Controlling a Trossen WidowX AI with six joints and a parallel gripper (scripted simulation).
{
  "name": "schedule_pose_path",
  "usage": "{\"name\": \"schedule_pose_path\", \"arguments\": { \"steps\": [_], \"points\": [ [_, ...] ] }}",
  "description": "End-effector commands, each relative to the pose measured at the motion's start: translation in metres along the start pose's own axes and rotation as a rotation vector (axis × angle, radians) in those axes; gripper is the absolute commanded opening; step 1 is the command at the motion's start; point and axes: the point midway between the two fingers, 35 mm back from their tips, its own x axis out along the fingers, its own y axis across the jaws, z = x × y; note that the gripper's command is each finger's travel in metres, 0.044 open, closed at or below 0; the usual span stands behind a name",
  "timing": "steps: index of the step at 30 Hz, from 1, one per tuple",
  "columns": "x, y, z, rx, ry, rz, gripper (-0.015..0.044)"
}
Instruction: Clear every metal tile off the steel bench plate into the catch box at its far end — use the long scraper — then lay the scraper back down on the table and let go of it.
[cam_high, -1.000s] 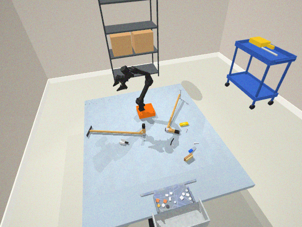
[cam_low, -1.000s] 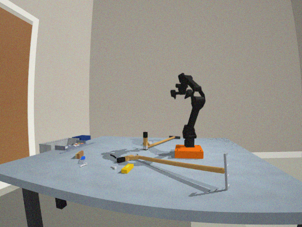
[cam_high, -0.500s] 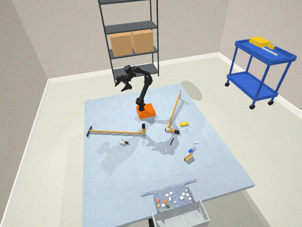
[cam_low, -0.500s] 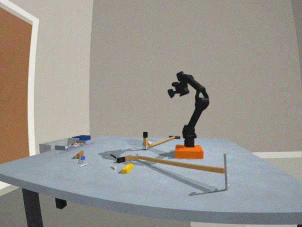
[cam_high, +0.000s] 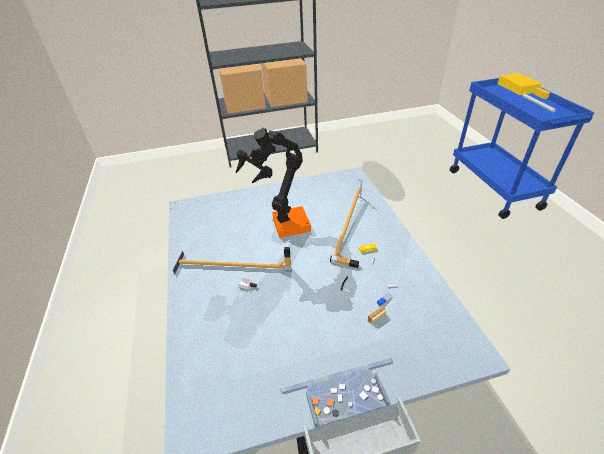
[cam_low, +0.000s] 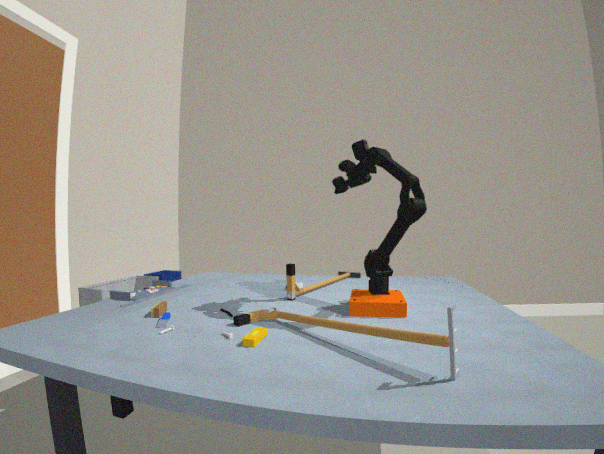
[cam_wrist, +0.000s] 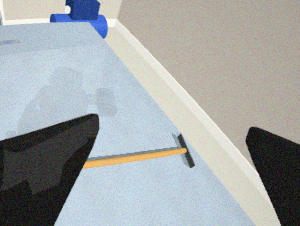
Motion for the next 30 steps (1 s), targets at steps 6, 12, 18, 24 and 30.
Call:
{"name": "schedule_pose_path", "arguments": {
  "steps": [6,12,18,24,30],
  "points": [
    [-0.014,0.021,0.011,-0.166,-0.094,0.091,0.044],
    [-0.023,0.033,0.017,-0.265,-0.155,0.143,0.044],
    [-0.033,0.044,0.022,-0.361,-0.221,0.191,0.044],
    [-0.044,0.055,0.026,-0.455,-0.29,0.236,0.044],
    [-0.056,0.064,0.029,-0.546,-0.364,0.276,0.044]
  ]
}}
